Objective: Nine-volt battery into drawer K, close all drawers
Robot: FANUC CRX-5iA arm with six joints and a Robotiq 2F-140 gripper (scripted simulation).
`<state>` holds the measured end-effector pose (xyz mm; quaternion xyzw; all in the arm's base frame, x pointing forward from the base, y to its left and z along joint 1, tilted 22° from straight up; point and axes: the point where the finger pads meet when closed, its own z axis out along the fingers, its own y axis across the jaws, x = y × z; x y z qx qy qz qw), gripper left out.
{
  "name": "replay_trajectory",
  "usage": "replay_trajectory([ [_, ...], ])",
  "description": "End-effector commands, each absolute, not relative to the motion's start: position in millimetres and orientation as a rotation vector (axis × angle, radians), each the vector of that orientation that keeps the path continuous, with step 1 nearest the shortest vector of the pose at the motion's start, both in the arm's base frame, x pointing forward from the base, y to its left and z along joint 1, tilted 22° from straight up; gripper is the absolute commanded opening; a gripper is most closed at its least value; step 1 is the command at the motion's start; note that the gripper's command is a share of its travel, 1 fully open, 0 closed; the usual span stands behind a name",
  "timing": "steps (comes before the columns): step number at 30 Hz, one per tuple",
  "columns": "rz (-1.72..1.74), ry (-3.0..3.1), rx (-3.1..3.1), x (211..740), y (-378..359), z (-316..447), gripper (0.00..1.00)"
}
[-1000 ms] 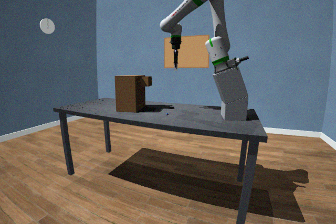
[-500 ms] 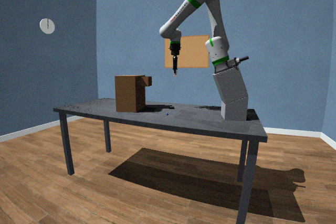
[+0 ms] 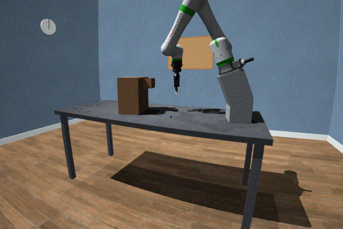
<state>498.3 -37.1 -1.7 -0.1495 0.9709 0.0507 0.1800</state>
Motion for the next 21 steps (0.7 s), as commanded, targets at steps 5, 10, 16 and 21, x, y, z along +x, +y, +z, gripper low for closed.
replay_trajectory([
  [5,0.152,2.751,-0.359,532.1,-18.9,-61.7,0.2],
  [10,0.152,2.752,-0.355,533.8,-17.7,-65.4,0.2],
  [16,0.152,2.752,-0.355,533.8,-17.7,-65.4,0.2],
  [21,0.152,2.752,-0.355,533.8,-17.7,-65.4,0.2],
])
